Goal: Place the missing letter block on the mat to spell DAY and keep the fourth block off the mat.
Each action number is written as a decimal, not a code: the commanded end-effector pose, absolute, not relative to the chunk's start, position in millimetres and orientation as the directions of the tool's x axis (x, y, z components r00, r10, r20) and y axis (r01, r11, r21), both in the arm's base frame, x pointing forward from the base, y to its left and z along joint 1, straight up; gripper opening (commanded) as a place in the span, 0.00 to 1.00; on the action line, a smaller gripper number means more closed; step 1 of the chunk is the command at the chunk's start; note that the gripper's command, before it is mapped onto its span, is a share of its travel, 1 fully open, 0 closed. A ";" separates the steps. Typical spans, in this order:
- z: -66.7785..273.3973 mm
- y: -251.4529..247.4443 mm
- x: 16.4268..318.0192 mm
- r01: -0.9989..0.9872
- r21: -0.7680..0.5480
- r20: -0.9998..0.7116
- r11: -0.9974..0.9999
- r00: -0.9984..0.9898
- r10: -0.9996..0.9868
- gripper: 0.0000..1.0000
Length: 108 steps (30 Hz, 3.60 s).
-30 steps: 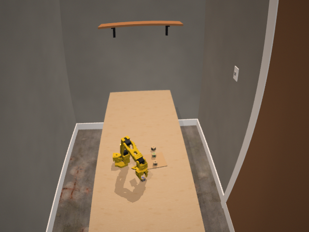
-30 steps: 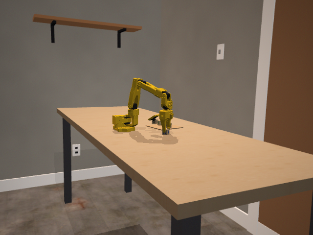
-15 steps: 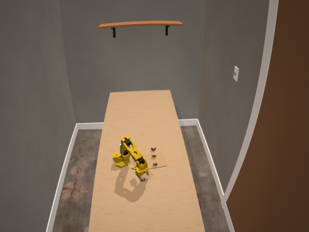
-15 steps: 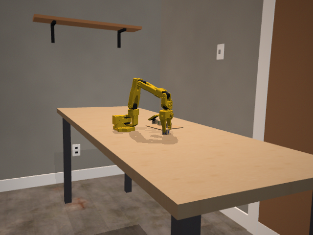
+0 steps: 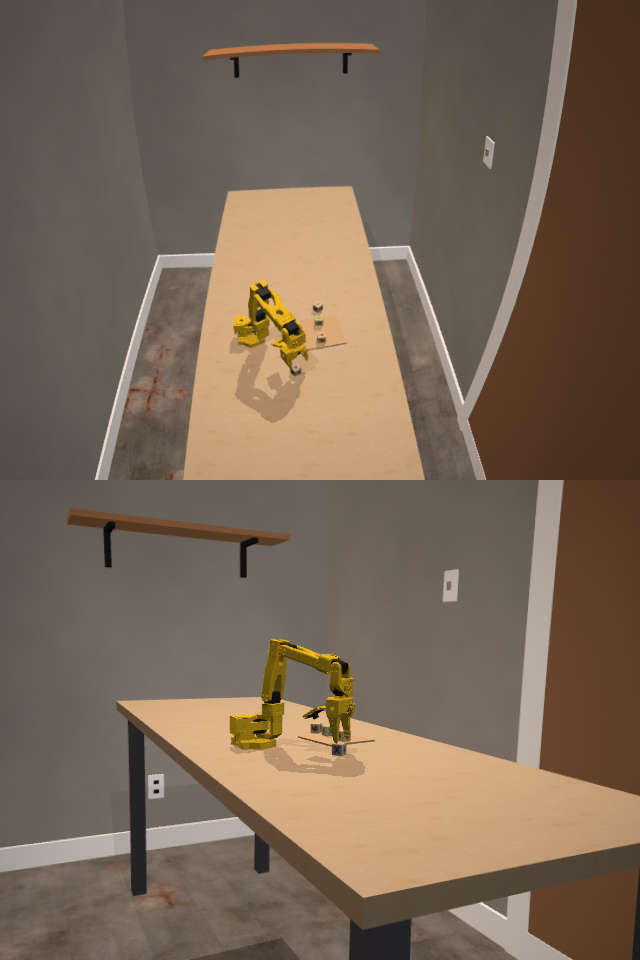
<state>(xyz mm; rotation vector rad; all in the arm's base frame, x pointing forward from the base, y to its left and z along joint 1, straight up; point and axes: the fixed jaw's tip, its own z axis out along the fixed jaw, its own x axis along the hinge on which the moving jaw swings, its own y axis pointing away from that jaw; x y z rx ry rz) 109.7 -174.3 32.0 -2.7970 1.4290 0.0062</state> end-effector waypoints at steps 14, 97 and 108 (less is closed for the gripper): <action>83.6 -178.6 111.9 -0.811 0.002 0.057 -0.586 0.585 -0.809 0.33; 168.4 -171.5 108.5 -0.930 -0.158 0.505 -0.332 0.213 -0.837 0.32; 162.2 -168.5 108.9 -0.949 -0.309 0.429 -0.055 -0.087 -0.899 0.32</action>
